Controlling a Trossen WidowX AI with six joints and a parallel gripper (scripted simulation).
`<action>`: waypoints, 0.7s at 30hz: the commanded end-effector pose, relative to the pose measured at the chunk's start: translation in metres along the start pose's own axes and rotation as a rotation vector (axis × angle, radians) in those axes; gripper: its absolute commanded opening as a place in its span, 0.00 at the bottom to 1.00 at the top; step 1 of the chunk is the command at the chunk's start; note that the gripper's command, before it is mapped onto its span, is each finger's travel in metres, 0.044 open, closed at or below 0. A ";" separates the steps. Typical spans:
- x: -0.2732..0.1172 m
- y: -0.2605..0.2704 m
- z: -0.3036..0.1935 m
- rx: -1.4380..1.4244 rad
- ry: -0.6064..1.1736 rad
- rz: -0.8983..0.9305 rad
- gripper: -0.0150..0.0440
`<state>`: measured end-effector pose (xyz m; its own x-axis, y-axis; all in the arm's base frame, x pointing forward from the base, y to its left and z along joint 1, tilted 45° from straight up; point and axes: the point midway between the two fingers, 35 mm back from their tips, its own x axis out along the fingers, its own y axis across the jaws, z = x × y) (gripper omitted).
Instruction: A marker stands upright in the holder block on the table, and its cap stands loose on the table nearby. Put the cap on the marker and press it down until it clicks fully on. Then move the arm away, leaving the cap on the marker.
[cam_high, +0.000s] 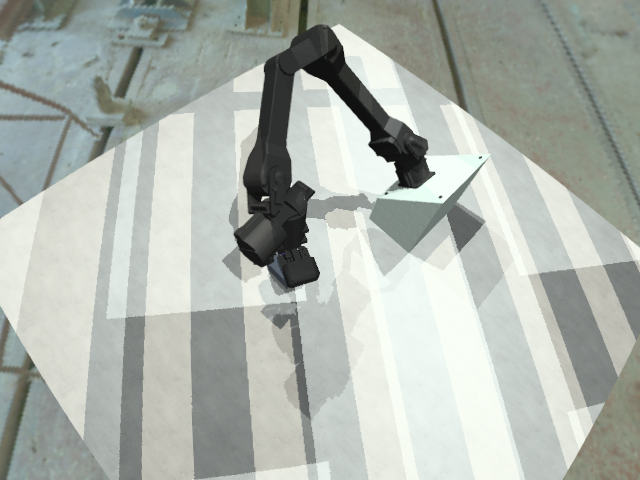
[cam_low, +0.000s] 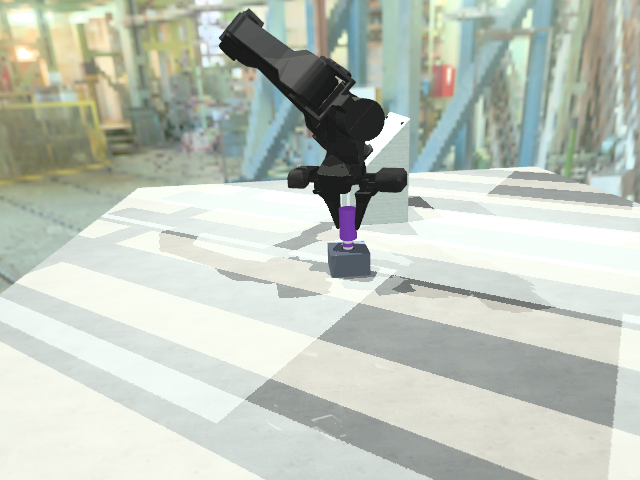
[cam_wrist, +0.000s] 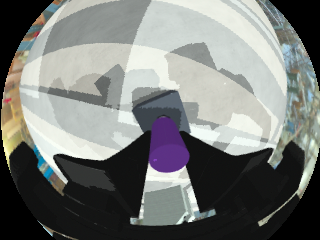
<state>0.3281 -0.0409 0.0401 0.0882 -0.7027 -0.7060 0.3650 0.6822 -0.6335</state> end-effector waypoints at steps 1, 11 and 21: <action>0.000 0.000 0.000 0.000 0.000 0.000 0.39; 0.000 0.000 0.000 0.000 0.000 0.000 0.83; -0.062 0.002 0.001 -0.001 0.002 0.004 1.00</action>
<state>0.3237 -0.0271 0.0554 0.0616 -0.7075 -0.7040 0.3593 0.6738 -0.6457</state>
